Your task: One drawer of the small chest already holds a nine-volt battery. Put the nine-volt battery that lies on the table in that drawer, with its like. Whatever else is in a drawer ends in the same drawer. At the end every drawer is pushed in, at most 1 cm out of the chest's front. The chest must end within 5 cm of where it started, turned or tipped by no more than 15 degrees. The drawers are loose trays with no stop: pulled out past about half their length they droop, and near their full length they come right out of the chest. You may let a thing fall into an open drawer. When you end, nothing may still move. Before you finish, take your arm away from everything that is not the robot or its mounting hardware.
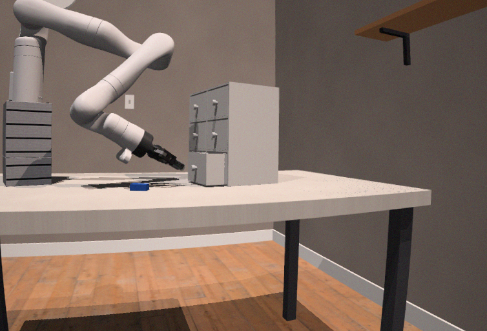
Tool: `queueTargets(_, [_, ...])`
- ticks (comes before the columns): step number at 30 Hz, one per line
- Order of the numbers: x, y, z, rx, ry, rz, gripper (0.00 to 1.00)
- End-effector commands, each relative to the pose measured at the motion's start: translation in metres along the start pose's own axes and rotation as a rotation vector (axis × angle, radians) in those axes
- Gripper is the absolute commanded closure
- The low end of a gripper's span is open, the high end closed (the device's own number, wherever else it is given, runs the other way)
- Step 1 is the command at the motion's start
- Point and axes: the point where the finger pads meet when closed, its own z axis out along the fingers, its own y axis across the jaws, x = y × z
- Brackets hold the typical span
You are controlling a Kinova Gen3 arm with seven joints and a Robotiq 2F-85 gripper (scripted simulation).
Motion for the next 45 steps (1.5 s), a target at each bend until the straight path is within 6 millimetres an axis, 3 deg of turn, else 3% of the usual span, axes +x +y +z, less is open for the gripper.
queueTargets(1, [0.008,-0.002,-0.006,0.006,0.01,0.006,0.67])
queueTargets(11, [0.006,-0.002,-0.013,0.006,0.01,0.006,0.67])
queueTargets(17, [0.0,-0.002,-0.025,0.006,0.01,0.006,0.67])
queueTargets(24, [-0.019,-0.002,-0.058,0.006,0.01,0.006,0.67])
queueTargets(31, [-0.028,-0.002,-0.076,0.006,0.01,0.006,0.67])
queueTargets(45, [-0.036,-0.002,-0.091,0.006,0.01,0.006,0.67])
